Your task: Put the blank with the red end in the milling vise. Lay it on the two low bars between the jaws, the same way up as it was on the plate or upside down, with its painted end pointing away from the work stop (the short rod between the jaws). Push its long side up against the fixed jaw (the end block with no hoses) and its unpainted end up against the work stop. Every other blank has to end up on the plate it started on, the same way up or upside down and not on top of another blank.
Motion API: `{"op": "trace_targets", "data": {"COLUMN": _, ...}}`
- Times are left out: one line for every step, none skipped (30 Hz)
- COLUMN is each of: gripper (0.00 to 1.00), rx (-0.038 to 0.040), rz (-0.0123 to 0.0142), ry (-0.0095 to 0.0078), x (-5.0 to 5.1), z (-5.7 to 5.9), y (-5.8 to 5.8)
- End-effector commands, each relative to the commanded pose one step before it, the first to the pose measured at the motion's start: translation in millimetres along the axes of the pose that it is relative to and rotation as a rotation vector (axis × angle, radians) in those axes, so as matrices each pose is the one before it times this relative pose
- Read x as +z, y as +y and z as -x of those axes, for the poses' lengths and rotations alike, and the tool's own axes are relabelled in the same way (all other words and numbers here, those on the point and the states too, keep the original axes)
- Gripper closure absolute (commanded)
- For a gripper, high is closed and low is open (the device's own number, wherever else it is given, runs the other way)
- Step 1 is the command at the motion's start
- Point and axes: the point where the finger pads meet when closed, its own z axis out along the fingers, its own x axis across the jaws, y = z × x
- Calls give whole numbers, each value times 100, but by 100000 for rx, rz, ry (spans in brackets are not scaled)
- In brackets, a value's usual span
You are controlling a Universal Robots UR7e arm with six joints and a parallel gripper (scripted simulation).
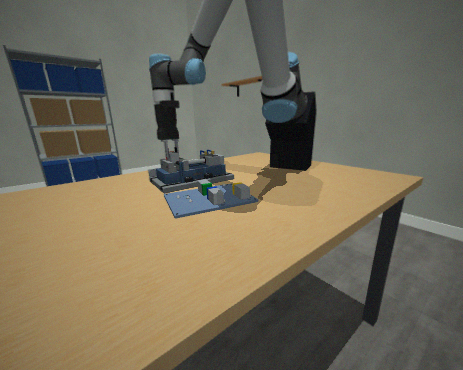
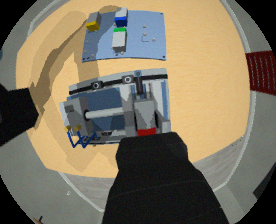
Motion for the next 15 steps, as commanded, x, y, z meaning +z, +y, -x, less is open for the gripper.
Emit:
{"op": "trace_targets", "data": {"gripper": 100, "rx": -64, "rz": -81, "ry": -66, "x": 55, "z": 0, "y": -59}}
{"op": "trace_targets", "data": {"gripper": 100, "rx": -4, "rz": -37, "ry": -35, "x": 22, "z": 8, "y": -19}}
{"op": "trace_targets", "data": {"gripper": 100, "rx": 0, "rz": 0, "ry": 0, "x": 0, "z": 0, "y": 0}}
{"op": "trace_targets", "data": {"gripper": 100, "rx": 0, "rz": 0, "ry": 0, "x": 0, "z": 0, "y": 0}}
{"op": "trace_targets", "data": {"gripper": 100, "rx": 0, "rz": 0, "ry": 0, "x": 0, "z": 0, "y": 0}}
{"op": "trace_targets", "data": {"gripper": 100, "rx": 0, "rz": 0, "ry": 0, "x": 0, "z": 0, "y": 0}}
{"op": "trace_targets", "data": {"gripper": 100, "rx": 0, "rz": 0, "ry": 0, "x": 0, "z": 0, "y": 0}}
{"op": "trace_targets", "data": {"gripper": 100, "rx": 0, "rz": 0, "ry": 0, "x": 0, "z": 0, "y": 0}}
{"op": "trace_targets", "data": {"gripper": 100, "rx": 0, "rz": 0, "ry": 0, "x": 0, "z": 0, "y": 0}}
{"op": "trace_targets", "data": {"gripper": 100, "rx": 0, "rz": 0, "ry": 0, "x": 0, "z": 0, "y": 0}}
{"op": "trace_targets", "data": {"gripper": 100, "rx": 0, "rz": 0, "ry": 0, "x": 0, "z": 0, "y": 0}}
{"op": "trace_targets", "data": {"gripper": 100, "rx": 0, "rz": 0, "ry": 0, "x": 0, "z": 0, "y": 0}}
{"op": "trace_targets", "data": {"gripper": 100, "rx": 0, "rz": 0, "ry": 0, "x": 0, "z": 0, "y": 0}}
{"op": "trace_targets", "data": {"gripper": 100, "rx": 0, "rz": 0, "ry": 0, "x": 0, "z": 0, "y": 0}}
{"op": "trace_targets", "data": {"gripper": 100, "rx": 16, "rz": 149, "ry": 139, "x": -87, "z": -32, "y": 76}}
